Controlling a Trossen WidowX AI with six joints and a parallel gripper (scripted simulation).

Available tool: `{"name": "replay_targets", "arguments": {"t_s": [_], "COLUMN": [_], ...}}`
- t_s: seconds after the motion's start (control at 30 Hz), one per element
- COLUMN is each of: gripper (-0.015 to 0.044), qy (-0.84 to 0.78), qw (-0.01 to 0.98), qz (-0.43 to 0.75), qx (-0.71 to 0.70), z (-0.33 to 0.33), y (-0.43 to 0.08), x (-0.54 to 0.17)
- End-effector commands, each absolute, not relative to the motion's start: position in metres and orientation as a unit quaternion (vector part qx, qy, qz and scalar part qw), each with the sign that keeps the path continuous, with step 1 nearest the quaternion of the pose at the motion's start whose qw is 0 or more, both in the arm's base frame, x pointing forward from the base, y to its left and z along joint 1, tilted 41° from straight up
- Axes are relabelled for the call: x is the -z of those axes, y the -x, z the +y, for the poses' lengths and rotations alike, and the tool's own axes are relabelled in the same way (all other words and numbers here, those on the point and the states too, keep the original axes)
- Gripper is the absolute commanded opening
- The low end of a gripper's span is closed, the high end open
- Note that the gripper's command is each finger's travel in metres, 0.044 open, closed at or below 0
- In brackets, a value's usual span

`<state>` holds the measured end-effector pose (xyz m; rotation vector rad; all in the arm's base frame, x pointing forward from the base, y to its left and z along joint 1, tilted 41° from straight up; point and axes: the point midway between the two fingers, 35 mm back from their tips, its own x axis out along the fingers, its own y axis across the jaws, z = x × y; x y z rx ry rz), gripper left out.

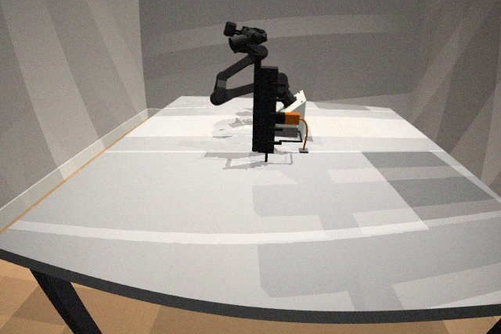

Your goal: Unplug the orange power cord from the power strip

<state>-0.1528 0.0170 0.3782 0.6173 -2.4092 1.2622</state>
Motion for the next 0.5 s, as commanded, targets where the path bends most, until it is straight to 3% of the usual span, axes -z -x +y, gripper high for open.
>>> {"name": "replay_targets", "arguments": {"t_s": [0.0,0.27,0.47], "gripper": [0.0374,0.0164,0.016], "qy": [-0.215,-0.061,0.068], "qw": [0.177,0.275,0.371], "qz": [-0.849,-0.75,-0.644], "qx": [-0.45,-0.598,-0.666], "z": [0.019,0.136,0.225], "y": [0.153,0.158,0.131], "x": [-0.379,-0.385,-0.368]}}
